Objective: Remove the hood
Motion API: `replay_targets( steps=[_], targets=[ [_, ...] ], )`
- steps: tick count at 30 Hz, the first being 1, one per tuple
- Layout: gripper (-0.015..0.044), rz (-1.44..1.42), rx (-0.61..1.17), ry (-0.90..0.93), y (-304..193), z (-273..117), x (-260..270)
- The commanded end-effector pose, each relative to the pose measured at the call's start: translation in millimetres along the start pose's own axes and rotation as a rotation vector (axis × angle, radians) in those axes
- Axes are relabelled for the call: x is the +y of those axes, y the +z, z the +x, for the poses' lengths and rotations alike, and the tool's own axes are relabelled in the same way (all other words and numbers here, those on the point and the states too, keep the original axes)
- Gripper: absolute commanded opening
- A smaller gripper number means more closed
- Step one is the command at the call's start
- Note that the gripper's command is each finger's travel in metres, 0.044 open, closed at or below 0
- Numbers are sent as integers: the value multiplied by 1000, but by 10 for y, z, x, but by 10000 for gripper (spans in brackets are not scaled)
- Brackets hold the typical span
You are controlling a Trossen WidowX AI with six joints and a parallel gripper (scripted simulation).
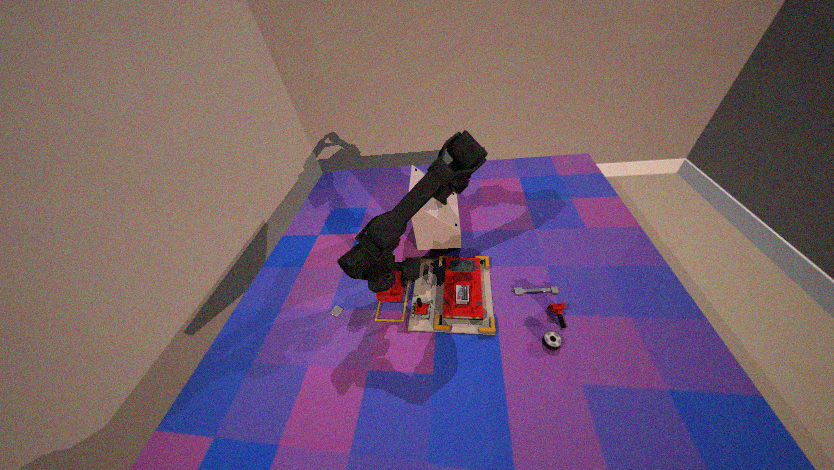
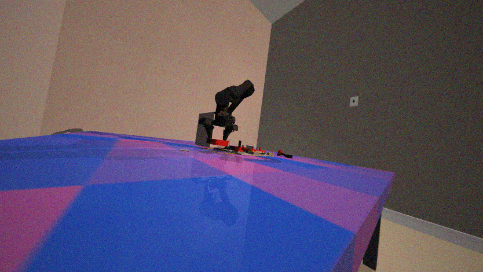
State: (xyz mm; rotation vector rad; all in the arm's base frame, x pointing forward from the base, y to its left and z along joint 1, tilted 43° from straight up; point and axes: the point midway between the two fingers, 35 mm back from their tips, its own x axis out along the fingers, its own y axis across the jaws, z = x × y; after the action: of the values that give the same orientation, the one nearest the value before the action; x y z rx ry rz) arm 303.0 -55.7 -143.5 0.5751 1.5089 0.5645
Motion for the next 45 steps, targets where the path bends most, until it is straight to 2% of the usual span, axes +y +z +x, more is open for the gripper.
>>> replay_targets(
  steps=[1,45],
  targets=[
    [0,6,-1,6,-6,33,2],
    [0,6,-1,8,-11,242,11]
  ],
)
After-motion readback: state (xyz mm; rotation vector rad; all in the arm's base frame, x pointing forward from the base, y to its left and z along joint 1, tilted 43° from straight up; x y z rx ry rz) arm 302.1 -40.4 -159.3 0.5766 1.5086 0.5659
